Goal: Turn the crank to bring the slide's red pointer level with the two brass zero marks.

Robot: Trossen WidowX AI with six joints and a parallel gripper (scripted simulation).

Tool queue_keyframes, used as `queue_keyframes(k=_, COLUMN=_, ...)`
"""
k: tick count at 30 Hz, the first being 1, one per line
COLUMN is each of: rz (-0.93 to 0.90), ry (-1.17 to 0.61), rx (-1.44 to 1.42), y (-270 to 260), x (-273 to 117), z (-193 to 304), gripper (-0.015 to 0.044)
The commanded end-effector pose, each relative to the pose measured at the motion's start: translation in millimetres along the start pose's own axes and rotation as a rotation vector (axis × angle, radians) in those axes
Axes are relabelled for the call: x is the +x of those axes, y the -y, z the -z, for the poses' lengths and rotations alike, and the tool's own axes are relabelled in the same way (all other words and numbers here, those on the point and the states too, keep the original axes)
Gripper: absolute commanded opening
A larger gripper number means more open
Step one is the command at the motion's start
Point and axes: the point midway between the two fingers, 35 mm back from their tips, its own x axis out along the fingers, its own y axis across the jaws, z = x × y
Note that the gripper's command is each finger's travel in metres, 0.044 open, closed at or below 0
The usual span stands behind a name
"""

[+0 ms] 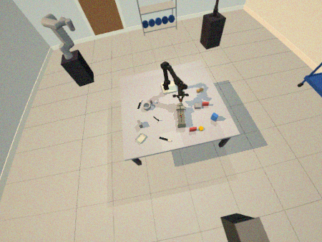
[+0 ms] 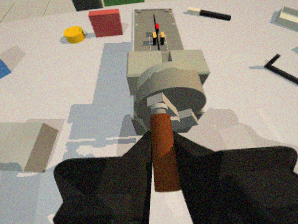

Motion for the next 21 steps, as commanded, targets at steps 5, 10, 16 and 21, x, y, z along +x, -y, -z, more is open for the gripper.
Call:
queue_keyframes(k=5, rz=-0.001, ry=0.002, rx=-0.001, y=15, x=-4, z=-4, gripper=0.0000)
queue_keyframes(k=10, rz=0.000, ry=0.002, rx=-0.002, y=26, x=-3, z=-3, gripper=0.0000)
queue_keyframes(k=16, rz=0.001, ry=0.002, rx=-0.003, y=36, x=1, z=1, gripper=0.0000)
queue_keyframes(k=21, rz=0.001, ry=0.002, rx=-0.003, y=36, x=2, z=2, gripper=0.0000)
